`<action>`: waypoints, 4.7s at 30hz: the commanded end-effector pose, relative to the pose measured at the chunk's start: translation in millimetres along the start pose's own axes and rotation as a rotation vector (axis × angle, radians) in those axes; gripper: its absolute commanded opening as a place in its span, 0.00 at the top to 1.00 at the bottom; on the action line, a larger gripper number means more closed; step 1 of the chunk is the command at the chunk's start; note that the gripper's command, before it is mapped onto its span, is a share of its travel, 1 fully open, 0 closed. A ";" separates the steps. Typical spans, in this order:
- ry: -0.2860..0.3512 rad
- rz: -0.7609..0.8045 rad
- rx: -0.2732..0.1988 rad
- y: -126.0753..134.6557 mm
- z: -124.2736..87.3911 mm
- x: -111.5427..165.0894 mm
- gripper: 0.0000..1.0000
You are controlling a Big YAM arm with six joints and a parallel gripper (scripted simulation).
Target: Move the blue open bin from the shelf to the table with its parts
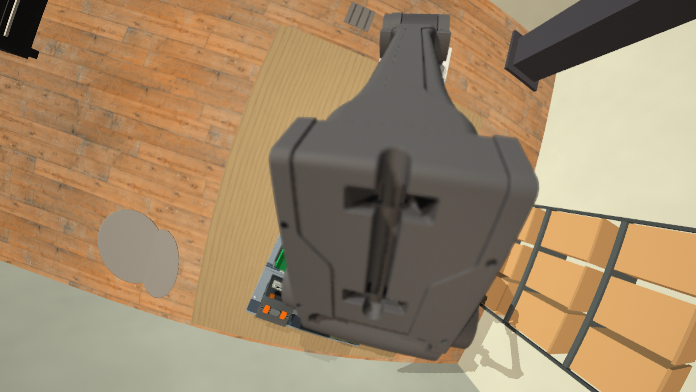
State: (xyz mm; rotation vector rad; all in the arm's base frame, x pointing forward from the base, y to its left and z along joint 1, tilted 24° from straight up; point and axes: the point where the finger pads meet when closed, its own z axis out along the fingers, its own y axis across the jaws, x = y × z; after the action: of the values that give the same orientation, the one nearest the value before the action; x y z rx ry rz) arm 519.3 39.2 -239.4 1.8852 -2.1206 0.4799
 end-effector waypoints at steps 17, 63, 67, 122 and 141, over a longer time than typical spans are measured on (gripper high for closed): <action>-0.018 0.003 0.050 -14.3 -29.5 -12.4 1.00; -0.018 0.003 0.050 -14.3 -29.5 -12.4 1.00; -0.018 0.003 0.050 -14.3 -29.5 -12.4 1.00; -0.020 0.005 0.053 61.4 -23.0 -11.9 1.00; -0.021 0.005 0.051 111.6 -20.3 -11.5 1.00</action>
State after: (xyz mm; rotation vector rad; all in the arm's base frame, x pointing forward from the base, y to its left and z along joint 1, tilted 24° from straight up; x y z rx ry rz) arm 399.0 52.3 -247.9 1.8922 -2.1049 0.4730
